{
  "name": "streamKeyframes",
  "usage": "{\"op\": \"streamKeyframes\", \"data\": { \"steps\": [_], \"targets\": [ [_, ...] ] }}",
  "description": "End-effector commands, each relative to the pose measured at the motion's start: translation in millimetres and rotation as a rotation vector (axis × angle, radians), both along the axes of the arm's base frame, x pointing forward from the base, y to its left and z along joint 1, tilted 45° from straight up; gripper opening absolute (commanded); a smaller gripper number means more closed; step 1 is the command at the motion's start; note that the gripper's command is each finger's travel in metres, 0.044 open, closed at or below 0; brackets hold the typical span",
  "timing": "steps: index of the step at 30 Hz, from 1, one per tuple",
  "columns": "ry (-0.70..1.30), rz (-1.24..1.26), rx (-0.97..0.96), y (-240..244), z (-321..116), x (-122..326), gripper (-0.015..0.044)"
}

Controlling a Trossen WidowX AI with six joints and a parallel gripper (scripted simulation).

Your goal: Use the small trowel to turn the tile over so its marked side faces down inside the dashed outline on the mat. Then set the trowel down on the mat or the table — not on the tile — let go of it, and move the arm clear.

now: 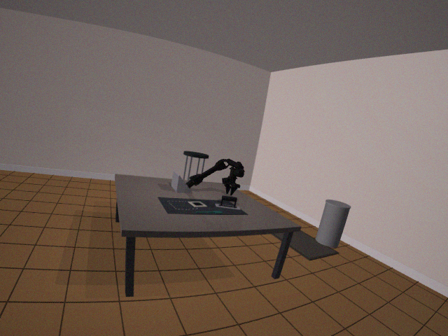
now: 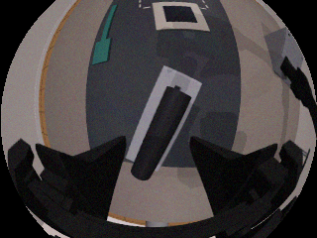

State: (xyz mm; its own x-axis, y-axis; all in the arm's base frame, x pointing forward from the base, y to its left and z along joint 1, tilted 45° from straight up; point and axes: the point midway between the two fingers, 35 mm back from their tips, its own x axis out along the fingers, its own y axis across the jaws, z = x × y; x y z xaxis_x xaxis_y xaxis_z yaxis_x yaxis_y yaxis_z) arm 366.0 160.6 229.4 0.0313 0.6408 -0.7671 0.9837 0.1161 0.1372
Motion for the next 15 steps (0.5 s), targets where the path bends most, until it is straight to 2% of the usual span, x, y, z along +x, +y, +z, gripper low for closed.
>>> {"op": "streamKeyframes", "data": {
  "steps": [1, 15],
  "targets": [
    [-0.121, 0.091, -0.032, -0.3, 0.6, -2.1, 0.03],
    [-0.47, 0.392, -0.146, 2.3, -4.2, -7.7, 0.03]
  ]
}}
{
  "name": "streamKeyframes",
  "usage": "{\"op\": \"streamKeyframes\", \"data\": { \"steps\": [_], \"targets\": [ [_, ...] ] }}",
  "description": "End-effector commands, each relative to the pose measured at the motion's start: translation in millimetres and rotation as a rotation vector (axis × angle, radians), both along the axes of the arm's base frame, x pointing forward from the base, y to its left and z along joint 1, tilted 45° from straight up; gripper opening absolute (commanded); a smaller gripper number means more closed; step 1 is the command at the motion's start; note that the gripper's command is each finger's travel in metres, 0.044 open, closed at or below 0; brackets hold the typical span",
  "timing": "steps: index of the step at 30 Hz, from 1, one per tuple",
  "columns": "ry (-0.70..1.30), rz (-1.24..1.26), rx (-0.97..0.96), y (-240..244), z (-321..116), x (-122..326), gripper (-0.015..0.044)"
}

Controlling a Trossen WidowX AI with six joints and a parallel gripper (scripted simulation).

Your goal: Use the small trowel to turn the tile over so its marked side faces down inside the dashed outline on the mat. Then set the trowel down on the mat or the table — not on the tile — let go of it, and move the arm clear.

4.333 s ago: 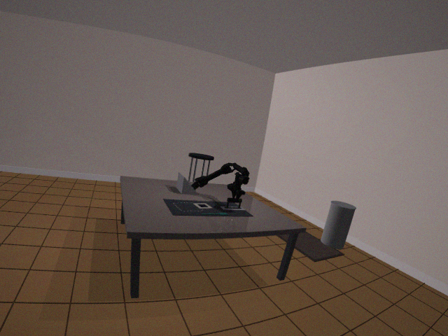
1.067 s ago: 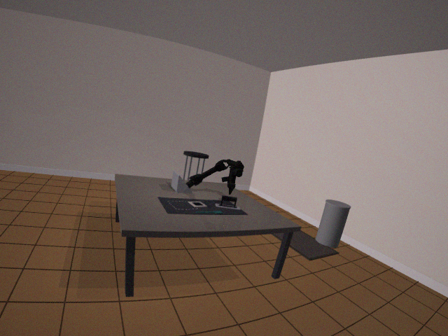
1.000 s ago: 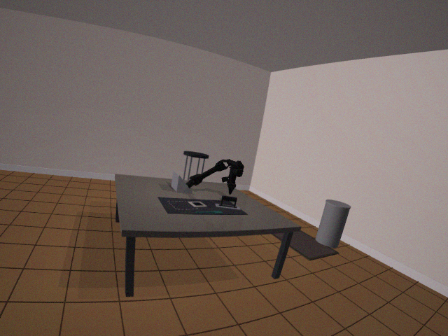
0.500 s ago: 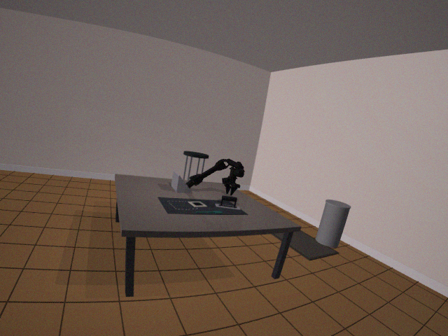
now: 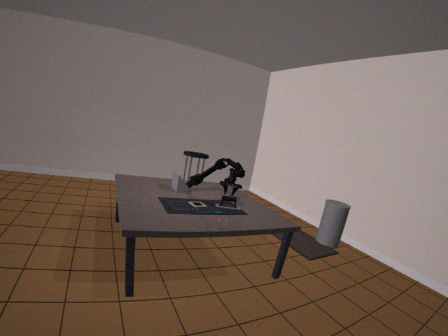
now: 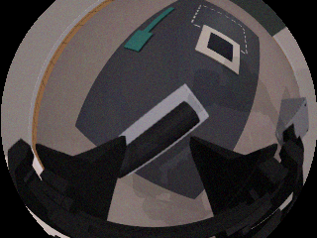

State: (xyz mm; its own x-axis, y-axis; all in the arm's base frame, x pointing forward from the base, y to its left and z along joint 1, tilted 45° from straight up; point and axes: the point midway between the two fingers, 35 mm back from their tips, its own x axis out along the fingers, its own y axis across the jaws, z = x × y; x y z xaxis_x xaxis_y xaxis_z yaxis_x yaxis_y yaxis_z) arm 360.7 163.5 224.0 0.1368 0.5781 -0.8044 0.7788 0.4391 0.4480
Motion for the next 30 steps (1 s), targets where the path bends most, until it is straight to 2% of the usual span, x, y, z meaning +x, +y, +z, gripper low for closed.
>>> {"op": "streamKeyframes", "data": {
  "steps": [1, 14, 19, 30],
  "targets": [
    [-0.115, 0.091, -0.042, 0, 1, -3, 0.03],
    [-0.421, 0.375, -0.178, 0, -4, -10, 0.03],
    [-0.513, 0.454, -0.149, 24, 5, -19, 0.03],
    [-0.723, 0.653, -0.275, 23, 0, -22, 0.03]
  ]
}}
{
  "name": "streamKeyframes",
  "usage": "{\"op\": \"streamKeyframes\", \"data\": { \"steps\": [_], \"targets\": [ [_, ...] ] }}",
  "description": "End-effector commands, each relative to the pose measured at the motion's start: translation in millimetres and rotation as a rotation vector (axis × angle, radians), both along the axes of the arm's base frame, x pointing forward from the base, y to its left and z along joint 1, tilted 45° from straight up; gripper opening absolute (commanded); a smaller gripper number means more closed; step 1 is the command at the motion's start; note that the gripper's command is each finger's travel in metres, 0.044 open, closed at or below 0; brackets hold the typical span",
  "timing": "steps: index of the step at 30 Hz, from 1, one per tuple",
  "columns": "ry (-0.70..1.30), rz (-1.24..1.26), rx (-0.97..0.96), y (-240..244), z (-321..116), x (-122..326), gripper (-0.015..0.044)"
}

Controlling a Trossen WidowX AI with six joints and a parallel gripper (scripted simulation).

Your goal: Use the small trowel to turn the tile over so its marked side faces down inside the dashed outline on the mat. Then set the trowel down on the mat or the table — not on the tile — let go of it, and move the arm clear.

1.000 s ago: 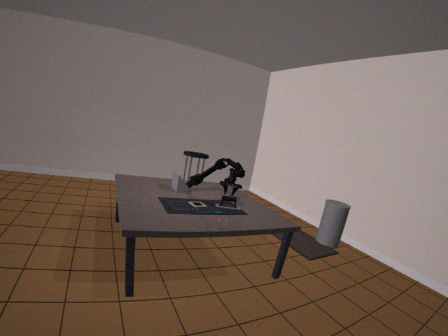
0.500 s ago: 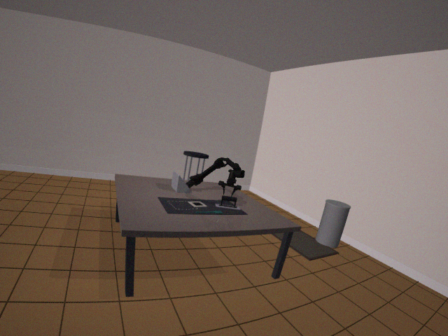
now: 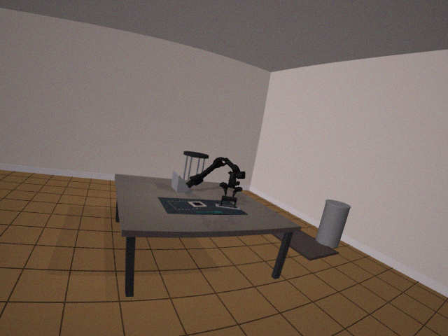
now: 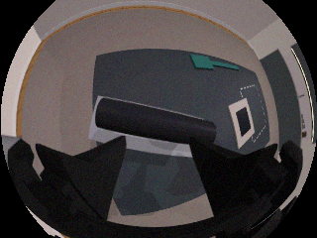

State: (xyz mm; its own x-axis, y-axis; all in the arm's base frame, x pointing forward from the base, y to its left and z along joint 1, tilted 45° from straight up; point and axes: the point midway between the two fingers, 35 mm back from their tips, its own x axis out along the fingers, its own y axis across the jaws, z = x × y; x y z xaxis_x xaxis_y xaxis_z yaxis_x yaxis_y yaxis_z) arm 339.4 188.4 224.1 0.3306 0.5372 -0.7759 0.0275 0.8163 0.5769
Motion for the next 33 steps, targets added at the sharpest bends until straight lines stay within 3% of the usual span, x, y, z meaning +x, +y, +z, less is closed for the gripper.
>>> {"op": "streamKeyframes", "data": {
  "steps": [1, 33],
  "targets": [
    [-0.111, 0.078, -0.061, -2, 0, -1, 0.03],
    [-0.815, 0.667, -0.607, -10, -12, -16, 0.03]
  ]
}}
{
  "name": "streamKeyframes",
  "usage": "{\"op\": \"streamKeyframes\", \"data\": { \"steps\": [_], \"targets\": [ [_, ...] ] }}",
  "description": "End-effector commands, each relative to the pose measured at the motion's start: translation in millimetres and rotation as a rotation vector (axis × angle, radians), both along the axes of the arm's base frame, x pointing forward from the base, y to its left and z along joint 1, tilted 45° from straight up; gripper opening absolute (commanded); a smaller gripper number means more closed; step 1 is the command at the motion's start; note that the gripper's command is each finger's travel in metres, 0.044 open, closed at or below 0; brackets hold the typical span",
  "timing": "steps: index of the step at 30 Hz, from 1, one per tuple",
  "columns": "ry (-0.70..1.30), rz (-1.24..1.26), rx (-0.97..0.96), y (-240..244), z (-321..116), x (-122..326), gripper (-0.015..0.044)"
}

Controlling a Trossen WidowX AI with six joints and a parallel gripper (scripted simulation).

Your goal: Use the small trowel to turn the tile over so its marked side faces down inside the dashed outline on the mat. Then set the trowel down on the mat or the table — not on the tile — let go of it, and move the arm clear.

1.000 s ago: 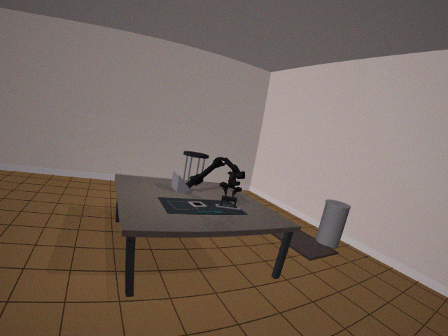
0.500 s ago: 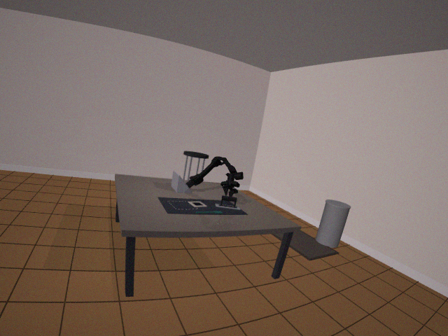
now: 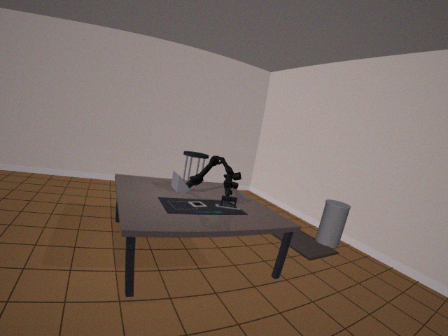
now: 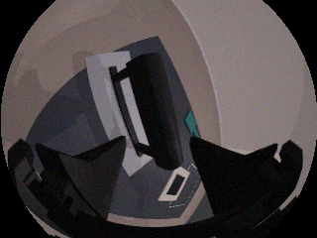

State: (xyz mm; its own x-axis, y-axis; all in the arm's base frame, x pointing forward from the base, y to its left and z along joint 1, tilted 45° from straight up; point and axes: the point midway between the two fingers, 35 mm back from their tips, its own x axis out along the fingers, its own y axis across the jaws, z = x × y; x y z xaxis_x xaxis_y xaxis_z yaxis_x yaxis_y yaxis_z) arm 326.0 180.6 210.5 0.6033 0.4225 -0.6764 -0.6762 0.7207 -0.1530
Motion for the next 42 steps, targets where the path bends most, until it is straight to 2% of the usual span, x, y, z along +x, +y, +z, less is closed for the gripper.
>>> {"op": "streamKeyframes", "data": {
  "steps": [1, 7, 42],
  "targets": [
    [-0.1, 0.062, -0.084, -3, 1, -3, 0.03],
    [-0.191, 0.127, -0.172, -5, 0, -6, 0.03],
    [-0.191, 0.126, -0.17, 13, -28, 26, 0.03]
  ]
}}
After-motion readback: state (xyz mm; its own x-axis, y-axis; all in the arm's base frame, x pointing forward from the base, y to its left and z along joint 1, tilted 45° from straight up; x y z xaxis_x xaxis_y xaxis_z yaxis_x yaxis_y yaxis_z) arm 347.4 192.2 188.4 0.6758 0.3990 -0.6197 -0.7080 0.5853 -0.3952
